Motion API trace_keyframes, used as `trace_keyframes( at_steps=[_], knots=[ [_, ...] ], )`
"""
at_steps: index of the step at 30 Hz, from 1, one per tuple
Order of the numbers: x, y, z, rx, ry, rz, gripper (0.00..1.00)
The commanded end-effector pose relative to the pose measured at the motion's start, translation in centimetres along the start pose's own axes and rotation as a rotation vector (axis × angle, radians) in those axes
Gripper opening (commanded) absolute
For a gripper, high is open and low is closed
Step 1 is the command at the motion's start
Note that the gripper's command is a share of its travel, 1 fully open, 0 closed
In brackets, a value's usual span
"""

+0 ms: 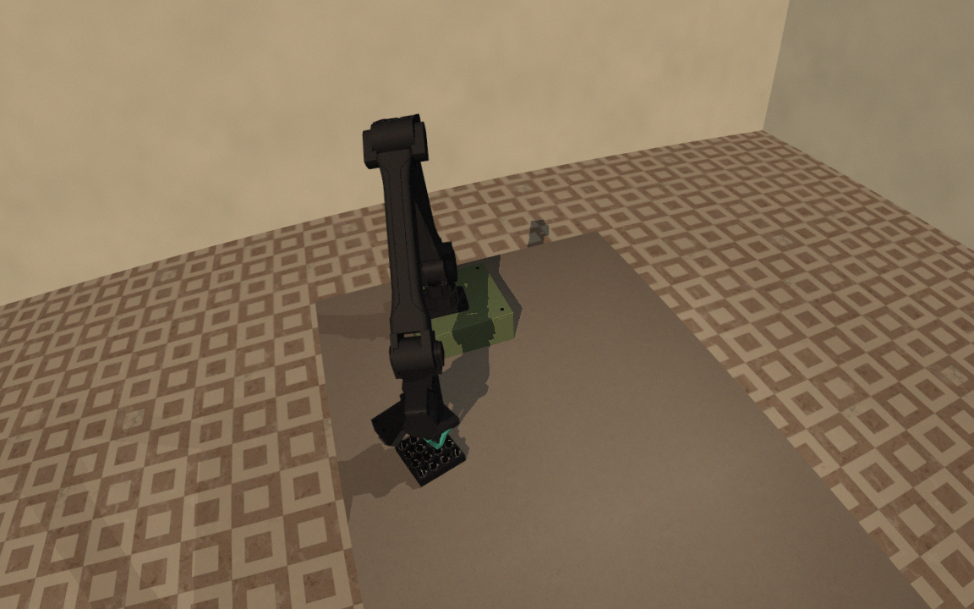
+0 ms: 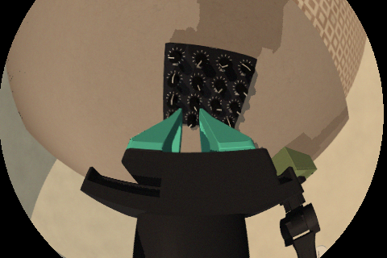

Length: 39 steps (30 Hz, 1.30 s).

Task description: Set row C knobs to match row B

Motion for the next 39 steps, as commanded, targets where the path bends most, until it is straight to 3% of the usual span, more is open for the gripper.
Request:
trace_keyframes(
  at_steps=[1, 6, 7, 11, 39],
  knots=[
    [1.1, 0.9, 2.6, 0.02, -0.029, -0.011, 0.19],
    [1.2, 1.1, 2.8, 0.014, -0.022, -0.007, 0.19],
    [-0.6, -0.2, 1.0, -0.026, 0.027, -0.002, 0.19],
    [0.4, 0.6, 3.1, 0.008, -0.014, -0.004, 0.19],
    [0.3, 0.5, 2.5, -0.002, -0.003, -0.003, 0.19]
  ],
)
Point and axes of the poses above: the point where the finger pads meet when closed, its own z axis back along the fingers, its own y axis across the jaws, x = y × z, the point moved 6 cm from there along z, back along the fingers, and after that the axes turned 12 degrees about z, right-handed, at the moved point
